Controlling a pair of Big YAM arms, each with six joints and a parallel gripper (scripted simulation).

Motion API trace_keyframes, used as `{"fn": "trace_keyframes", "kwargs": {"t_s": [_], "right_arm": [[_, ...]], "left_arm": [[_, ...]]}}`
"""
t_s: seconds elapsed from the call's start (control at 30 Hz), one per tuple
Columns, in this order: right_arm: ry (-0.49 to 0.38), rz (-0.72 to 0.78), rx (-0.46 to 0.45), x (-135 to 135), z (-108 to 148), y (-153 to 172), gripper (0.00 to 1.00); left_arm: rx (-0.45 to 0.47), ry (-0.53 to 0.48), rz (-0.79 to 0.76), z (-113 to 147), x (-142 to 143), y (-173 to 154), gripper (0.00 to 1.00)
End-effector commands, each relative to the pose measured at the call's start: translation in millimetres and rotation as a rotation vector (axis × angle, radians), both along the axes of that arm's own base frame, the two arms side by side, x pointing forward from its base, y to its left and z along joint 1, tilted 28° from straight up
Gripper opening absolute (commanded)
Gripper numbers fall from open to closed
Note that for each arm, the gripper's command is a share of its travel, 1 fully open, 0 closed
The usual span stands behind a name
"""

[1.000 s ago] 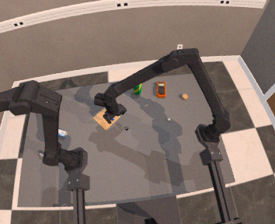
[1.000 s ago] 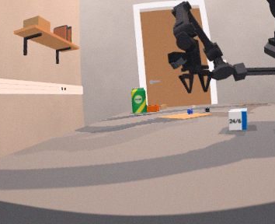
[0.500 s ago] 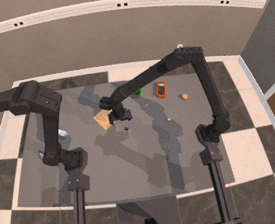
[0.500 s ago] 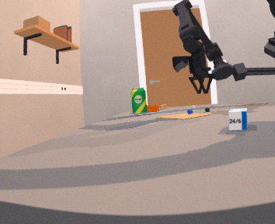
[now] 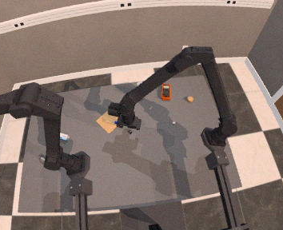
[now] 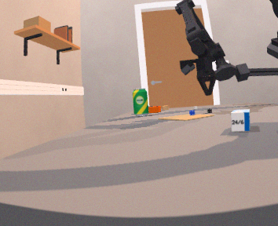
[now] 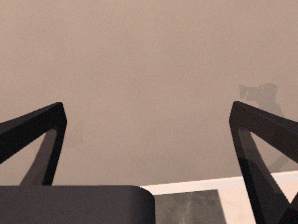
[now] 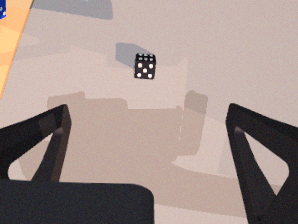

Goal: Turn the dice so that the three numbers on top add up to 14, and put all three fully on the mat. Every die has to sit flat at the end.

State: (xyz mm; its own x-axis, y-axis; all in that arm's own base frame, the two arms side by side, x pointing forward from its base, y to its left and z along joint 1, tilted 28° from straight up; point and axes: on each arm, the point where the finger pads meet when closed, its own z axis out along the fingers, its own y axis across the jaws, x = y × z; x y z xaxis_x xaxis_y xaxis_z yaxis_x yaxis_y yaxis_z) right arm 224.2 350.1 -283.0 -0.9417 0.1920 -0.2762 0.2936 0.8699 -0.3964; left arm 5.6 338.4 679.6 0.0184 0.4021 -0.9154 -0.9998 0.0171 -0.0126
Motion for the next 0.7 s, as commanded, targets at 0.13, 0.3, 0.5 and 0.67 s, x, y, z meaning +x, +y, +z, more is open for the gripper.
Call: {"fn": "trace_keyframes", "kwargs": {"t_s": [0.13,0.3,0.5,0.67], "right_arm": [[-0.071,-0.086,0.067,6.2,16.0,20.5,0.30],[-0.071,-0.086,0.067,6.2,16.0,20.5,0.30],[-0.069,-0.081,0.066,6.2,16.0,20.5,0.30],[-0.069,-0.081,0.066,6.2,16.0,20.5,0.30]], "left_arm": [[0.054,0.012,0.009,17.1,-2.5,-16.7,1.00],[0.054,0.012,0.009,17.1,-2.5,-16.7,1.00],[0.054,0.012,0.009,17.1,-2.5,-16.7,1.00],[0.054,0.012,0.009,17.1,-2.5,-16.7,1.00]]}}
